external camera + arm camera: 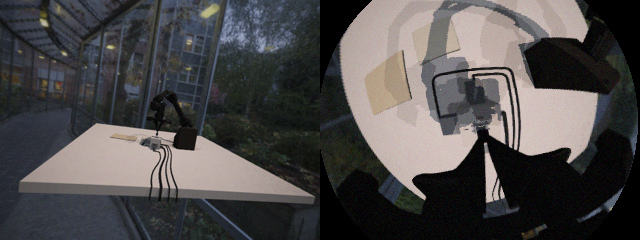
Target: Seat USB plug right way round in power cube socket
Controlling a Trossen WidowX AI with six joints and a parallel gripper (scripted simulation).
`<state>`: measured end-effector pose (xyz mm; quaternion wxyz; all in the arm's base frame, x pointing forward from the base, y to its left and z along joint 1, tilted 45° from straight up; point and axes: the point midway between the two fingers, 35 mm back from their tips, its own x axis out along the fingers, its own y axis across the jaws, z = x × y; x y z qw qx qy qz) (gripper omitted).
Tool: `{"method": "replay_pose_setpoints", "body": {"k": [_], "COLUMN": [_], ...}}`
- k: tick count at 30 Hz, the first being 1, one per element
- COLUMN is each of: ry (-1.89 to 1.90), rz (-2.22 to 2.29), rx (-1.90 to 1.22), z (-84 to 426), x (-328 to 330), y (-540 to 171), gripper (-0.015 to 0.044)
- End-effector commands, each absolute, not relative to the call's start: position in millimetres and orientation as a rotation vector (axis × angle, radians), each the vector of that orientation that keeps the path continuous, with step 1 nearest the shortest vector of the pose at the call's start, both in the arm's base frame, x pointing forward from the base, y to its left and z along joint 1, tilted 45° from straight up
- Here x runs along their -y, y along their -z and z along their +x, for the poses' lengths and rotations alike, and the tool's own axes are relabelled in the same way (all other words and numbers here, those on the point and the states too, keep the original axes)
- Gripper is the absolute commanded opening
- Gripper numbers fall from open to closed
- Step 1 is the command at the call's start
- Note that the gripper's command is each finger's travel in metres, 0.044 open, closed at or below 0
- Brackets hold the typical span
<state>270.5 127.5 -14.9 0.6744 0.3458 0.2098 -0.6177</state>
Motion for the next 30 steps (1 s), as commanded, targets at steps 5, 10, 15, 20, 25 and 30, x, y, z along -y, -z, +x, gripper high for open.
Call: {"method": "replay_pose_setpoints", "body": {"k": [5,10,15,20,25,30], "ry": [1.386,1.386,1.386,1.374,1.331,1.279], "rz": [0.792,0.792,0.792,0.752,0.647,0.534], "rx": [-0.473,-0.473,-0.473,-0.499,-0.579,-0.664], "z": [270.8,270.3,270.1,269.7,269.5,269.4], "x": [-133.5,-135.8,-136.5,-135.1,-134.5,-134.4], "y": [9.2,6.8,6.1,7.5,8.1,8.2], "gripper": [0.0000,0.0000,0.0000,0.0000,0.0000,0.0000]}}
